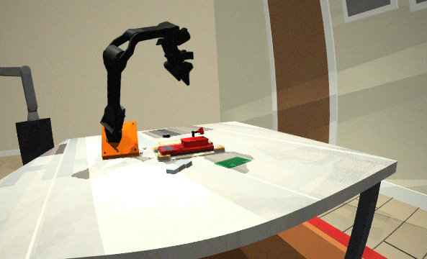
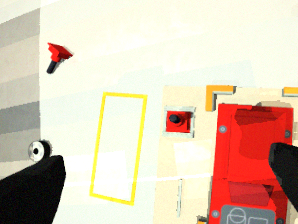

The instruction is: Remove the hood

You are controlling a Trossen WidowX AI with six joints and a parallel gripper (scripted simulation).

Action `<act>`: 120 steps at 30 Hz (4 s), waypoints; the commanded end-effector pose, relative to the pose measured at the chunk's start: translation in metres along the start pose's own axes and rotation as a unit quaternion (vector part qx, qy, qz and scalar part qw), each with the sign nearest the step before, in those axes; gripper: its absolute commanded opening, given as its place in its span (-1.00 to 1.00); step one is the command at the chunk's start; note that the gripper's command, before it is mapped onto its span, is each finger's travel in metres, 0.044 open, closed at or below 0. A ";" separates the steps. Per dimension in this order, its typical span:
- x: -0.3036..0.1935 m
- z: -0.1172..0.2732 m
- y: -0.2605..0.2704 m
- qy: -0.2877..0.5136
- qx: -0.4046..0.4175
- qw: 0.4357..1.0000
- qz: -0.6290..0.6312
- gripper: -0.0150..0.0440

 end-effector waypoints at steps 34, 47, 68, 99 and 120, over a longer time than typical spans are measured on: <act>-0.018 -0.146 -0.108 0.173 -0.198 0.964 -0.045 1.00; -0.021 -0.155 -0.112 0.173 -0.198 0.964 -0.045 1.00; -0.027 -0.169 -0.120 0.173 -0.198 0.964 -0.045 1.00; -0.034 -0.184 -0.129 0.173 -0.199 0.964 -0.045 1.00; -0.038 -0.193 -0.133 0.173 -0.199 0.964 -0.045 1.00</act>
Point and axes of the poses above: the point midway between the two fingers, 35 mm back from their tips, its own z axis back along the fingers, its own y axis across the jaws, x = y × z, the point moved 4 cm from there along z, back along the fingers, and after that the axes turned 11 degrees about -z, right-handed, at the moved point
